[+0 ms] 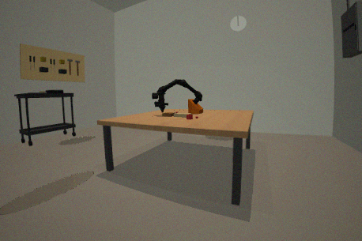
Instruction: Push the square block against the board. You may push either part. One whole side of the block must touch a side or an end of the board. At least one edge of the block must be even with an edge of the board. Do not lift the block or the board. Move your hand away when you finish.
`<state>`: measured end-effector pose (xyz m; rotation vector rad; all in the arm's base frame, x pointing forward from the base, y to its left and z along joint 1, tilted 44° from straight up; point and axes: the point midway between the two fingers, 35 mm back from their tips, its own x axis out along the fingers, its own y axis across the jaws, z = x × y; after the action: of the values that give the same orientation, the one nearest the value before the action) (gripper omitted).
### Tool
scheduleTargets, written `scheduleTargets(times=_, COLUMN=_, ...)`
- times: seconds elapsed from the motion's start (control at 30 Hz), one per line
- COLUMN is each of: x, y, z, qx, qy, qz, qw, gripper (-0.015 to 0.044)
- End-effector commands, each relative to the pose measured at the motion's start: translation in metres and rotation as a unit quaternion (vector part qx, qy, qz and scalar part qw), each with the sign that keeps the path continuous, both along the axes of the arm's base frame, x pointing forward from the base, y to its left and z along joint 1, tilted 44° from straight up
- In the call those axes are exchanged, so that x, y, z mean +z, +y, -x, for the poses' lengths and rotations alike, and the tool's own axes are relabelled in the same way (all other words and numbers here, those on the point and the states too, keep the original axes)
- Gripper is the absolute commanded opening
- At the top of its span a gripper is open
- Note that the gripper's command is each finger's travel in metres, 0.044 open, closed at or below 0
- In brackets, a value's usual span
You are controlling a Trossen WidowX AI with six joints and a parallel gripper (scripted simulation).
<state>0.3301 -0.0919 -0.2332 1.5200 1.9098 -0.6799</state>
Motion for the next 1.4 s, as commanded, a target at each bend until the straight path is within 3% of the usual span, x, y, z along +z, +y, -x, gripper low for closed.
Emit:
scheduleTargets(times=0.0, x=0.021, y=-0.021, z=-0.009, qx=0.0, qy=-0.011, qz=0.007, qw=1.0, gripper=0.0)
scheduleTargets(times=0.43, x=0.041, y=0.008, z=-0.035, qx=-0.008, qy=-0.004, qz=0.007, qw=1.0, gripper=0.0)
scheduleTargets(times=0.63, x=0.0, y=0.046, z=-0.027, qx=-0.008, qy=-0.004, qz=0.005, qw=1.0, gripper=0.0)
scheduleTargets(times=1.37, x=0.016, y=0.063, z=-0.025, qx=-0.008, qy=-0.004, qz=0.005, qw=1.0, gripper=0.0)
